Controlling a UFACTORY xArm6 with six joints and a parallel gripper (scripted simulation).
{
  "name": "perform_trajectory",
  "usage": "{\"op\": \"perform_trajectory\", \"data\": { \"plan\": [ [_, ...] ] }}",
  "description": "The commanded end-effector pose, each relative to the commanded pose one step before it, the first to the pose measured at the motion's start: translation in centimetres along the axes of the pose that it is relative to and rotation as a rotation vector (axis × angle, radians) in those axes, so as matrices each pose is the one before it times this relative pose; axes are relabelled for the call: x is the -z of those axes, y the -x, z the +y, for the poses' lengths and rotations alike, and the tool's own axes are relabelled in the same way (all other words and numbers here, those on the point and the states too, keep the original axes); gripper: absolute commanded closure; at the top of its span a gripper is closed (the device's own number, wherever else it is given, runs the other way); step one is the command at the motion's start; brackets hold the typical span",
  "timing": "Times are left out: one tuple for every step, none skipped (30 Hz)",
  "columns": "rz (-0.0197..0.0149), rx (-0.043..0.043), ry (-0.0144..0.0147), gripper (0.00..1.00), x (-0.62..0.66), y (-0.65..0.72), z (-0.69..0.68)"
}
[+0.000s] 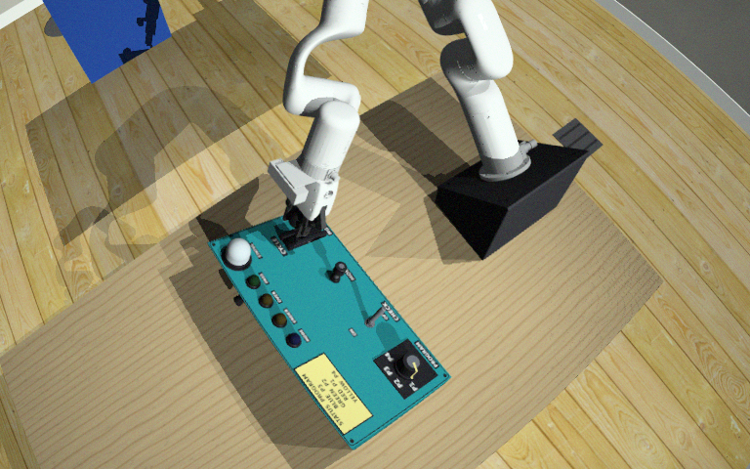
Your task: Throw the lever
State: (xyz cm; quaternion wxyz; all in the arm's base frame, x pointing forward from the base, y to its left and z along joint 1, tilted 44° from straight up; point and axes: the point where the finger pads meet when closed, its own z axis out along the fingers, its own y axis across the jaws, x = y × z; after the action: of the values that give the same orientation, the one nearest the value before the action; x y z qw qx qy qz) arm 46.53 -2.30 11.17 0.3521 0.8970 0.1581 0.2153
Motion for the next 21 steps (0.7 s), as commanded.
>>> {"op": "perform_trajectory", "data": {
  "plan": [
    [0.00229, -0.00067, -0.0002, 1.0, 0.042, -0.137, 0.014],
    [0.0, 0.0, 0.0, 1.0, 0.0, 0.0, 0.0],
    [0.0, 0.0, 0.0, 1.0, 0.0, 0.0, 0.0],
    [0.0, 0.0, 0.0, 1.0, 0.0, 0.0, 0.0],
    [0.0, 0.0, 0.0, 1.0, 0.0, 0.0, 0.0],
    [0.0, 0.0, 0.0, 1.0, 0.0, 0.0, 0.0],
    [0.0, 0.0, 0.0, 1.0, 0.0, 0.0, 0.0],
    [0.0, 0.0, 0.0, 1.0, 0.0, 0.0, 0.0],
    [0.0, 0.0, 0.0, 1.0, 0.0, 0.0, 0.0],
    [0.0, 0.0, 0.0, 1.0, 0.0, 0.0, 0.0],
    [0.0, 0.0, 0.0, 1.0, 0.0, 0.0, 0.0],
    [0.0, 0.0, 0.0, 1.0, 0.0, 0.0, 0.0],
    [0.0, 0.0, 0.0, 1.0, 0.0, 0.0, 0.0],
    [0.0, 0.0, 0.0, 1.0, 0.0, 0.0, 0.0],
    [0.0, 0.0, 0.0, 0.24, 0.0, 0.0, 0.0],
    [0.0, 0.0, 0.0, 0.24, 0.0, 0.0, 0.0],
    [0.0, 0.0, 0.0, 0.24, 0.0, 0.0, 0.0],
    [0.0, 0.0, 0.0, 0.24, 0.0, 0.0, 0.0],
    [0.0, 0.0, 0.0, 0.24, 0.0, 0.0, 0.0],
    [0.0, 0.0, 0.0, 0.24, 0.0, 0.0, 0.0],
    [0.0, 0.0, 0.0, 0.24, 0.0, 0.0, 0.0]
  ]
}}
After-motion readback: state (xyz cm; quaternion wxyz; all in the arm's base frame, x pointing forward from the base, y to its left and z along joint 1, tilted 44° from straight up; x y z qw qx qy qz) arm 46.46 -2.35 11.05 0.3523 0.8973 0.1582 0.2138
